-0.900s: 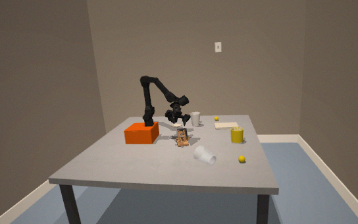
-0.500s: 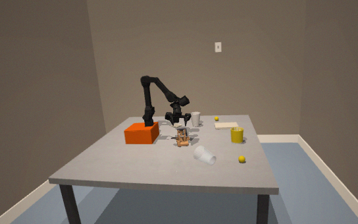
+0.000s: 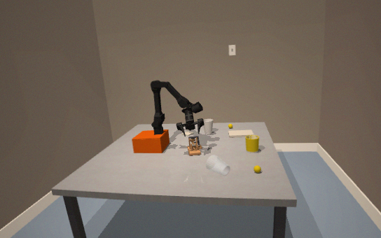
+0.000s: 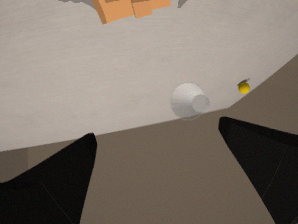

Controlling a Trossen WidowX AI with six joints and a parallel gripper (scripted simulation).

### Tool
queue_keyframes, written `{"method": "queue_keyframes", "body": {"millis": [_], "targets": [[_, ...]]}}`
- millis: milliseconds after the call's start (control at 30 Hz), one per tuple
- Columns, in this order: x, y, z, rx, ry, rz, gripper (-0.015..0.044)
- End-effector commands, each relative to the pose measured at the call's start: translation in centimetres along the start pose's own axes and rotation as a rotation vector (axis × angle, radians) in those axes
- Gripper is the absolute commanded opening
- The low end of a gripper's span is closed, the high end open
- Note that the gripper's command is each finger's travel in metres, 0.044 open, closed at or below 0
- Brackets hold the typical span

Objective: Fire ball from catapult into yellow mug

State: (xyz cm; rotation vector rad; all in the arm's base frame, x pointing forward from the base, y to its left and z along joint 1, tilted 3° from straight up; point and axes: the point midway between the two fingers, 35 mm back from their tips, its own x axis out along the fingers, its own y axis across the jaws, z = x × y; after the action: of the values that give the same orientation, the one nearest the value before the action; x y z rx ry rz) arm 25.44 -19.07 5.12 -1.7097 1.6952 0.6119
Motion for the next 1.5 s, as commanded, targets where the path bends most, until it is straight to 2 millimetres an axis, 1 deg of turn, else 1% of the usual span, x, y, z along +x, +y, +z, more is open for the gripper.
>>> {"method": "queue_keyframes", "body": {"millis": [0, 733, 1467], "targets": [[0.1, -0.3, 0.0, 0.116, -0.032, 0.005, 0.044], [0.6, -0.5, 0.8, 0.789, -0.18, 0.131, 0.044], [0.7, -0.6, 1.5, 1.466, -0.249, 0.369, 0.044]]}}
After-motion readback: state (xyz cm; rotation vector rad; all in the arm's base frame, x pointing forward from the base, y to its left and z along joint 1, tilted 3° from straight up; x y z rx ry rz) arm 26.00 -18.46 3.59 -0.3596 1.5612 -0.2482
